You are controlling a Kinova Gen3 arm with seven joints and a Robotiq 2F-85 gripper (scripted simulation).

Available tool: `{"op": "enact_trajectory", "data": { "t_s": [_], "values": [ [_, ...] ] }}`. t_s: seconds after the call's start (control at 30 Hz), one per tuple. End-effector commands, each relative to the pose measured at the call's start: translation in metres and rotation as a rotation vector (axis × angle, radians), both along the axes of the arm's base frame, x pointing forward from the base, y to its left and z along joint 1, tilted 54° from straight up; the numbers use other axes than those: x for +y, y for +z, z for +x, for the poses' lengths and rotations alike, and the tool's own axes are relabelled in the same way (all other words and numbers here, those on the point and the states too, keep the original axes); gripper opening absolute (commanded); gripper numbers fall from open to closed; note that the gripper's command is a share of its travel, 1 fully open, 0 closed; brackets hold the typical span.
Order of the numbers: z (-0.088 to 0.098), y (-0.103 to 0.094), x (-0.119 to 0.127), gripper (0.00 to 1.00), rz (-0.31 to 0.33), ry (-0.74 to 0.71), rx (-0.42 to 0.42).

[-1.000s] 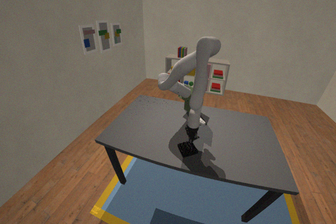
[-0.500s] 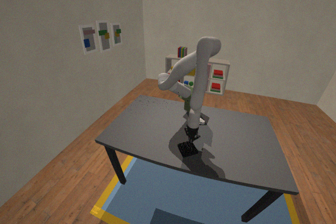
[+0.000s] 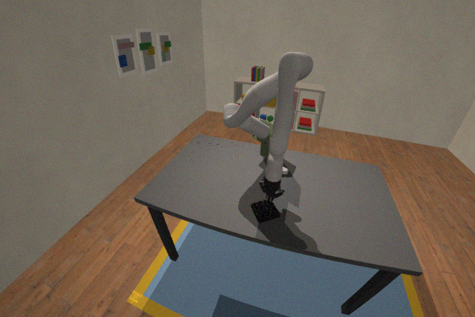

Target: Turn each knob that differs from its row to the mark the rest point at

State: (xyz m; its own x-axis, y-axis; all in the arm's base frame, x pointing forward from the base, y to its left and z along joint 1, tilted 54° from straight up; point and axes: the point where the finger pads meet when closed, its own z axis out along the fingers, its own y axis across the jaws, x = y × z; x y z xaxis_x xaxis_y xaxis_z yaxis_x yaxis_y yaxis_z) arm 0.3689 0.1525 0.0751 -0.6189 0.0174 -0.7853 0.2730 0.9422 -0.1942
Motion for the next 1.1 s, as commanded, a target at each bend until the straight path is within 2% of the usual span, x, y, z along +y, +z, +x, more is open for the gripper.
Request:
{"op": "enact_trajectory", "data": {
  "t_s": [0.0, 0.9, 0.97, 1.07],
  "values": [
    [-0.0001, 0.0000, 0.0004, 0.08, -0.027, 0.023, 0.012],
    [-0.0001, 0.0000, 0.0004, 0.08, -0.361, 0.289, 0.163],
    [-0.0001, 0.0000, 0.0004, 0.08, -0.361, 0.289, 0.163],
    [-0.0001, 0.0000, 0.0004, 0.08, -0.398, 0.319, 0.180]
  ]
}}
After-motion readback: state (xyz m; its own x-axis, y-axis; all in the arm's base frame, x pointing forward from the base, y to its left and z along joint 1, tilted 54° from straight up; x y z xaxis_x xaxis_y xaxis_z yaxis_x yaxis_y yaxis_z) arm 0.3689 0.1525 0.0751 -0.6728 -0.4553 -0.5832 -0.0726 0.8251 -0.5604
